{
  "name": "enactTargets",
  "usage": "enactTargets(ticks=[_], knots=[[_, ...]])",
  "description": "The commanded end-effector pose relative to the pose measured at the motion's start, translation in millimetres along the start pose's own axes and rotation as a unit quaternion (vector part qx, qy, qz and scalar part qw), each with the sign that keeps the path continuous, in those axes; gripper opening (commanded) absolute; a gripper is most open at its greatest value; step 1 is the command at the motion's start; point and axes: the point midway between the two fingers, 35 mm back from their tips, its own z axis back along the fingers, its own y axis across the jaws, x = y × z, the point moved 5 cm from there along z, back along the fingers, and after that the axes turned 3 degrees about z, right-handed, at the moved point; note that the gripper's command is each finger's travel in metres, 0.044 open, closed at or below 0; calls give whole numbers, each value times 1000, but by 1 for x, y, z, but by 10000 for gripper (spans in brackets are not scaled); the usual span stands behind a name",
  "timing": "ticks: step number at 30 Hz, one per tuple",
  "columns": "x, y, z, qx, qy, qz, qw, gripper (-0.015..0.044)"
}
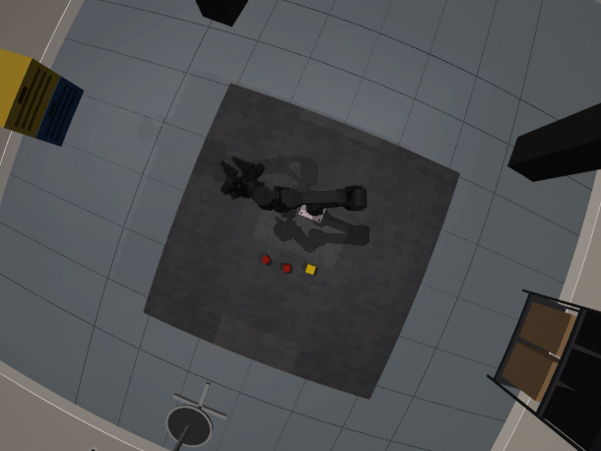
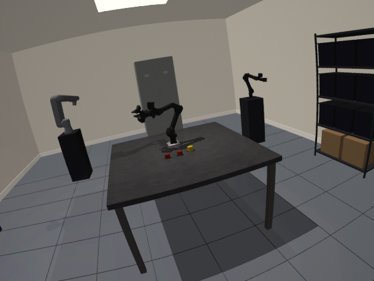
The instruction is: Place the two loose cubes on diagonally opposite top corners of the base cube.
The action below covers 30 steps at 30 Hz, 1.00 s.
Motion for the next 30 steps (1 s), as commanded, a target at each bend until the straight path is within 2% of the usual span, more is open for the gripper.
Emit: enactTargets(ticks=[1,9,17,24,30], knots=[[38,-18,1,-12,-96,12,995,265],[122,-48,30,-5,-310,44,950,265],[190,-60,90,53,-494,91,863,265],[228,-56,158,141,-610,150,765,265],[242,-45,219,237,-663,214,677,265]])
